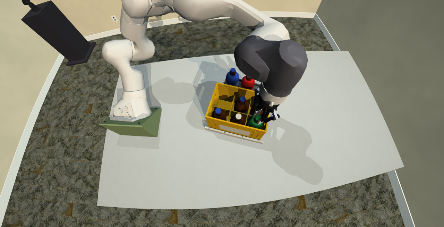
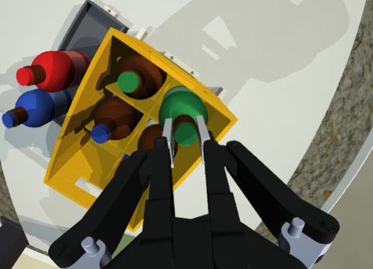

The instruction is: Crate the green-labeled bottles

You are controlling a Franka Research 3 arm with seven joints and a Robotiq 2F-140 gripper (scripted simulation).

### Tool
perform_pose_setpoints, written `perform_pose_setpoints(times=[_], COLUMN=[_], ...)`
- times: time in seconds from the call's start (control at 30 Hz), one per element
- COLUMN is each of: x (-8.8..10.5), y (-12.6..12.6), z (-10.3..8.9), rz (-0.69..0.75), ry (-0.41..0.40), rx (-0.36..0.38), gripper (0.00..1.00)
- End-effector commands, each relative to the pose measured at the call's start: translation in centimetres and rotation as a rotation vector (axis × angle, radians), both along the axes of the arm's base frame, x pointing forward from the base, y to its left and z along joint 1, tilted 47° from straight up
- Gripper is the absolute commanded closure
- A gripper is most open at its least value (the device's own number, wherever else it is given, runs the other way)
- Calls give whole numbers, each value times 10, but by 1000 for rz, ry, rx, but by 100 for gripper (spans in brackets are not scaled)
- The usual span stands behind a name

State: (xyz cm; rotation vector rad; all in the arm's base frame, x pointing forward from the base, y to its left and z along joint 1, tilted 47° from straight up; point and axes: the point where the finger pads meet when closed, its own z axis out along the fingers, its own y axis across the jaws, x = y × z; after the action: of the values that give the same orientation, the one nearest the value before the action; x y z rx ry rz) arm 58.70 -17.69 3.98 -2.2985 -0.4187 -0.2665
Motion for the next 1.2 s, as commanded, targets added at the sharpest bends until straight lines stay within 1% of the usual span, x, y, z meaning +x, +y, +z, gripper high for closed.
perform_pose_setpoints(times=[0.0,0.5,1.17], x=[5,5,5], y=[-2,4,5], z=[-1,-7,-8], rz=[-8,-8,-8], ry=[-15,-15,-15], rx=[-9,-9,-9], gripper=[100,100,100])
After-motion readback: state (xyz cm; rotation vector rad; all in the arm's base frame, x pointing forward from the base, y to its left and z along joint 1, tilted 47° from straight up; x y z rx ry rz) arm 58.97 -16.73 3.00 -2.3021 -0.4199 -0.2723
